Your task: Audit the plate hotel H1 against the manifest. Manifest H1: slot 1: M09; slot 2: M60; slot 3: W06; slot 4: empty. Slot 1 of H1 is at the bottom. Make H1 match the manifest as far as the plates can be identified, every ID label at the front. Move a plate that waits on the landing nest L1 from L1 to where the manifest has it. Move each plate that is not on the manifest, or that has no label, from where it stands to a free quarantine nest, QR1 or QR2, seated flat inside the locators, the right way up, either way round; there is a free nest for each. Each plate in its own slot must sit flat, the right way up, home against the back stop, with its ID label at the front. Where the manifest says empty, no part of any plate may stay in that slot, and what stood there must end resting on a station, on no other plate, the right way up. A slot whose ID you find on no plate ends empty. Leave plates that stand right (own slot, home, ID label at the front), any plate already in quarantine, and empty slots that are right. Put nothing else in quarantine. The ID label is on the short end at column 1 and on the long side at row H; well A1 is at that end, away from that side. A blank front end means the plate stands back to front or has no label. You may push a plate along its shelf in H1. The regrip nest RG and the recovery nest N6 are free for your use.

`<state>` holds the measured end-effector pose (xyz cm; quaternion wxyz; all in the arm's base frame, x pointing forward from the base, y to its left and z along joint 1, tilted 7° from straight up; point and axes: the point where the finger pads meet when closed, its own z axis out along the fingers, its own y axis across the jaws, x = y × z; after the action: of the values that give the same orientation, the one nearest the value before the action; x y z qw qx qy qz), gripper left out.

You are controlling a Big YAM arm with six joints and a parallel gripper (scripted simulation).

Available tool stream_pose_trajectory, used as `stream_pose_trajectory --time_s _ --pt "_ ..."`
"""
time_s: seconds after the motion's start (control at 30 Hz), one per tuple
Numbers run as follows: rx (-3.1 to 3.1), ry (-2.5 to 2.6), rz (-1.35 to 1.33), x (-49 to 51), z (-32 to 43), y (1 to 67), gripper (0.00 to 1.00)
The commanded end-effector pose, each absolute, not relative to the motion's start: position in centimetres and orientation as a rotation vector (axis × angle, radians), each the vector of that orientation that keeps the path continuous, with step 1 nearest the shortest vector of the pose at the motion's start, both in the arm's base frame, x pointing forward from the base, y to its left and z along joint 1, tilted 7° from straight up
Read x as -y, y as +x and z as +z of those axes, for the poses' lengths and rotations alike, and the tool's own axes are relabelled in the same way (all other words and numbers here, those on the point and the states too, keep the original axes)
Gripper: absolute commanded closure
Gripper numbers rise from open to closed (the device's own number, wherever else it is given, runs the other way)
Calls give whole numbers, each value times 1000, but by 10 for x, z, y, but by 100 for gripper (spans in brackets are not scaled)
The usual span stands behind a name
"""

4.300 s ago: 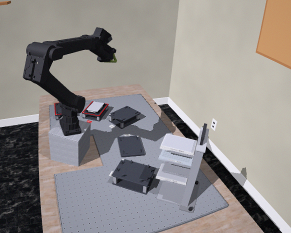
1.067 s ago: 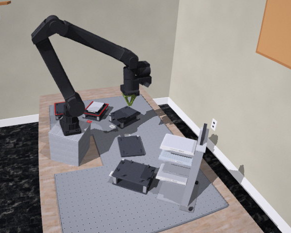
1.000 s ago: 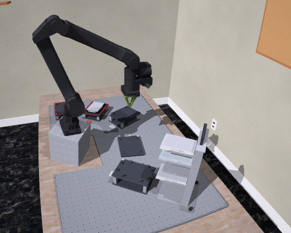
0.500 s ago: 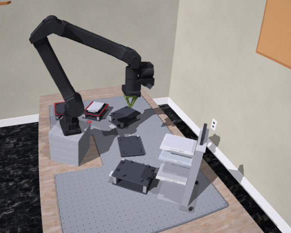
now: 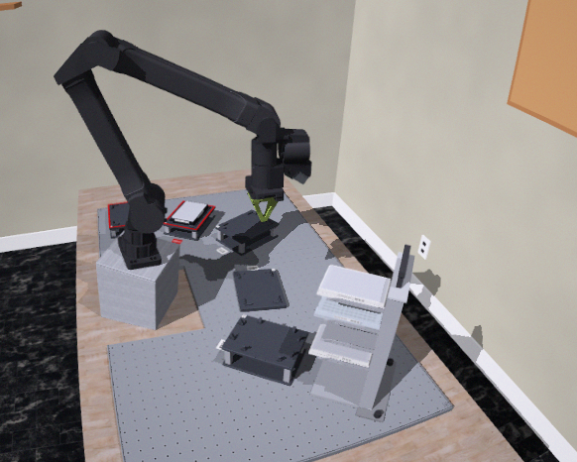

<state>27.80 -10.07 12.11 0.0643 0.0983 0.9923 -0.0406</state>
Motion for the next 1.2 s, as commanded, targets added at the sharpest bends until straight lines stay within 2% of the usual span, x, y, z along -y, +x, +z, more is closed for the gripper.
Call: stream_pose_trajectory --time_s 0.0,0.63,1.17 --pt "-2915 311 -161 114 130 280 100" --pt "-2666 532 -265 168 134 263 100" --pt "-2444 690 -326 168 136 265 100"
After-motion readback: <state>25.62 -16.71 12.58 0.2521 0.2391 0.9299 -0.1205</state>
